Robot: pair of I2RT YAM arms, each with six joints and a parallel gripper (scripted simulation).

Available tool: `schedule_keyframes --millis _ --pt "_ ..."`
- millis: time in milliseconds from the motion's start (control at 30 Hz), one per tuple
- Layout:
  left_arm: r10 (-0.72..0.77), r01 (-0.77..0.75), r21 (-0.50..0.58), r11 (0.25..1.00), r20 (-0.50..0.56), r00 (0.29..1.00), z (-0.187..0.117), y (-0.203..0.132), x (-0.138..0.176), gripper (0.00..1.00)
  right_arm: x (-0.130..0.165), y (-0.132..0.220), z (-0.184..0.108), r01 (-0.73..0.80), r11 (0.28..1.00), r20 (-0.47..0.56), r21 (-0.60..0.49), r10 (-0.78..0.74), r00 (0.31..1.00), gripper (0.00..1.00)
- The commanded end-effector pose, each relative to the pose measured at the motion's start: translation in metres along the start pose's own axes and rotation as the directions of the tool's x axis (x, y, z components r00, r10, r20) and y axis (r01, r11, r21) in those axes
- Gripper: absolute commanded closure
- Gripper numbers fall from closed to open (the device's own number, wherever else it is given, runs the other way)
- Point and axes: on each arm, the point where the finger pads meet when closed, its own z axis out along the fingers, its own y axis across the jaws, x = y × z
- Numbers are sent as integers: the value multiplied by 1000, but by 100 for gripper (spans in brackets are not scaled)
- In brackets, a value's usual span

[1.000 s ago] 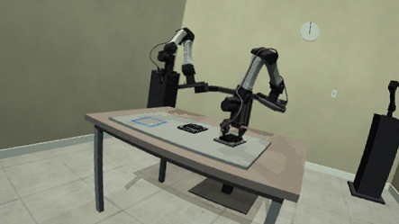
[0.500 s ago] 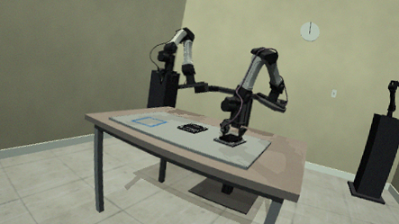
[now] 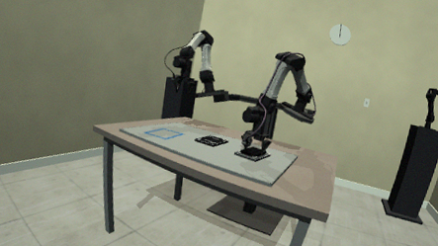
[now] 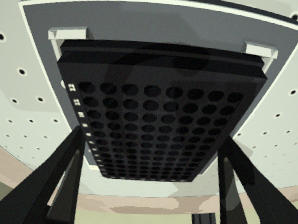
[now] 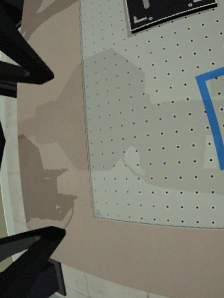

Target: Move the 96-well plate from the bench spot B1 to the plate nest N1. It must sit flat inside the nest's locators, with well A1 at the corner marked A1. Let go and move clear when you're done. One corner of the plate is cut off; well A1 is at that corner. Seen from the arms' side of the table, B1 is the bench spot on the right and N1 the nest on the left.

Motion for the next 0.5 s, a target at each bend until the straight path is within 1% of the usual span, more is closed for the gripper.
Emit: schedule_keyframes --millis 0,267,300,333,433,467 --pt "0 0 0 1000 9 1000 0 -1 -3 0 -12 -1 -9 -6 1000 40 -11 6 999 0" --pt "0 0 0 1000 9 1000 0 -1 -3 0 -12 -1 -9 -6 1000 40 -11 6 999 0" --pt "7 -7 -8 1000 -1 1000 5 -3 0 0 -12 -1 -9 -6 1000 40 -11 6 999 0" --pt "10 -10 -9 1000 -6 1000 4 -3 1 0 -12 -1 -9 -6 1000 40 -11 6 999 0" --pt "1 -1 0 1000 30 1000 -13 -4 -11 0 -12 -1 -9 -6 1000 40 -11 6 999 0" --pt "2 -2 -1 1000 27 1000 -13 -4 -9 0 -12 -1 -9 -6 1000 40 -11 6 999 0"
